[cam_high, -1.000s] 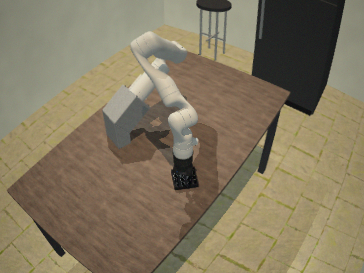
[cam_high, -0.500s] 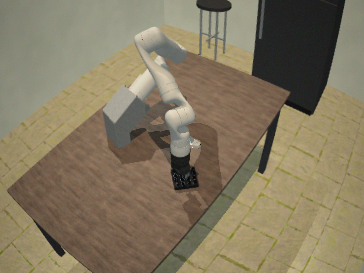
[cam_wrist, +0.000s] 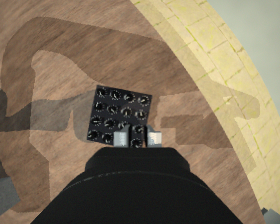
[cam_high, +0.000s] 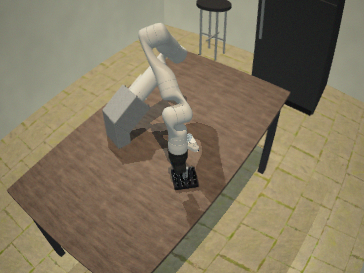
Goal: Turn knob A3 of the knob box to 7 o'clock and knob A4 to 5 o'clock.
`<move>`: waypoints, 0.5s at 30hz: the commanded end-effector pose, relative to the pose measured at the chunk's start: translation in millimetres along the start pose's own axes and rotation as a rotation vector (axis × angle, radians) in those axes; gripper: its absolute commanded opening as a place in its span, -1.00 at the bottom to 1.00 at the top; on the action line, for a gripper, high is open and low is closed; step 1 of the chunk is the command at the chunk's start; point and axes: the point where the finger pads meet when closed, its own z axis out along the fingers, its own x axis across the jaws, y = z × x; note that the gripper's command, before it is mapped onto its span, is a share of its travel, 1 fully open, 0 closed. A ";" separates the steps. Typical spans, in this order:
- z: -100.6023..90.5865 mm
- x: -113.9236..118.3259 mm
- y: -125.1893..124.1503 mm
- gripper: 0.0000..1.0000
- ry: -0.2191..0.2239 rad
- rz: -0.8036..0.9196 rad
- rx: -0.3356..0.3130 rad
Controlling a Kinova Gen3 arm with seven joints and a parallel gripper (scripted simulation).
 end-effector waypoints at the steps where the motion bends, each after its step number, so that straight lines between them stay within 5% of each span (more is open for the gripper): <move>1: -3.6 1.4 1.1 -0.07 0.004 0.021 -0.009; 15: -5.8 2.3 4.8 -0.07 0.005 0.210 -0.008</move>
